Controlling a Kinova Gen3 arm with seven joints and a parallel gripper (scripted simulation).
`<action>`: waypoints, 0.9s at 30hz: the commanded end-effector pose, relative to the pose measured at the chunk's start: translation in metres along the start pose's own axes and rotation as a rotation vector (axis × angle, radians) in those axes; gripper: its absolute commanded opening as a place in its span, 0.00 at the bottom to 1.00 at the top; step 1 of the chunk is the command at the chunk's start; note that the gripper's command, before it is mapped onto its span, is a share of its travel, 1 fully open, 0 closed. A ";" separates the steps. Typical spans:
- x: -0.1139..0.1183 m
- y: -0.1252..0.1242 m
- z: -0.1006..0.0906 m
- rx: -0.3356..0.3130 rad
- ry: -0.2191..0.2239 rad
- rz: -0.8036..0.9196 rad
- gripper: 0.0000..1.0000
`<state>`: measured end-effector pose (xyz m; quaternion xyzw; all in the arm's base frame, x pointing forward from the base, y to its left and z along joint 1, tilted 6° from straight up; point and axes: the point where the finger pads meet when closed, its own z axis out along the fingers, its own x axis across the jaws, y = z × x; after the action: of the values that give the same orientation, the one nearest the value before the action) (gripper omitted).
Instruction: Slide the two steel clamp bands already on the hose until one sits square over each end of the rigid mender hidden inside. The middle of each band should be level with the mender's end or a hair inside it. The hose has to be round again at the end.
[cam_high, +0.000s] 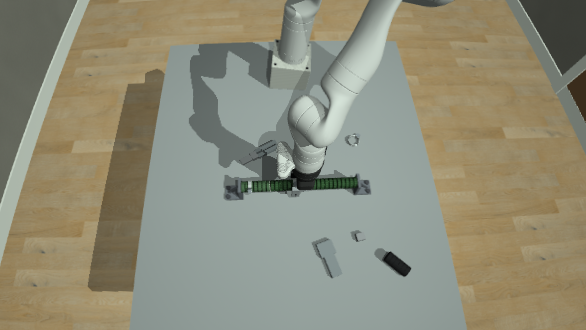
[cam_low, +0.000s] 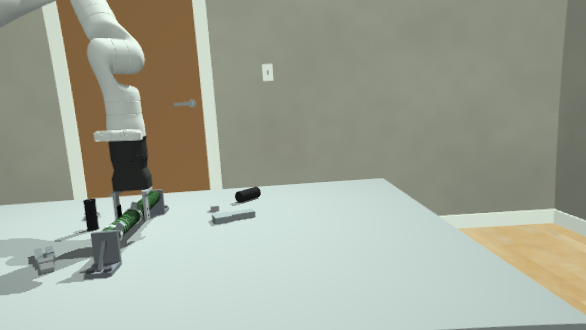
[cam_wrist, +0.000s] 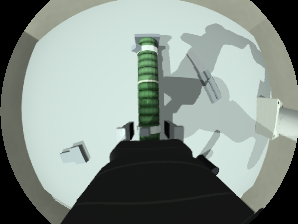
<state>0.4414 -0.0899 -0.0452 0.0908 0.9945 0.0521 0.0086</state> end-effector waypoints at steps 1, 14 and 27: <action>-0.001 0.000 -0.001 0.000 -0.002 0.000 1.00; -0.001 0.000 -0.058 0.000 -0.002 0.000 1.00; -0.001 0.000 -0.062 0.000 -0.002 0.000 1.00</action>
<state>0.4395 -0.0964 0.0151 0.0912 0.9944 0.0519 0.0082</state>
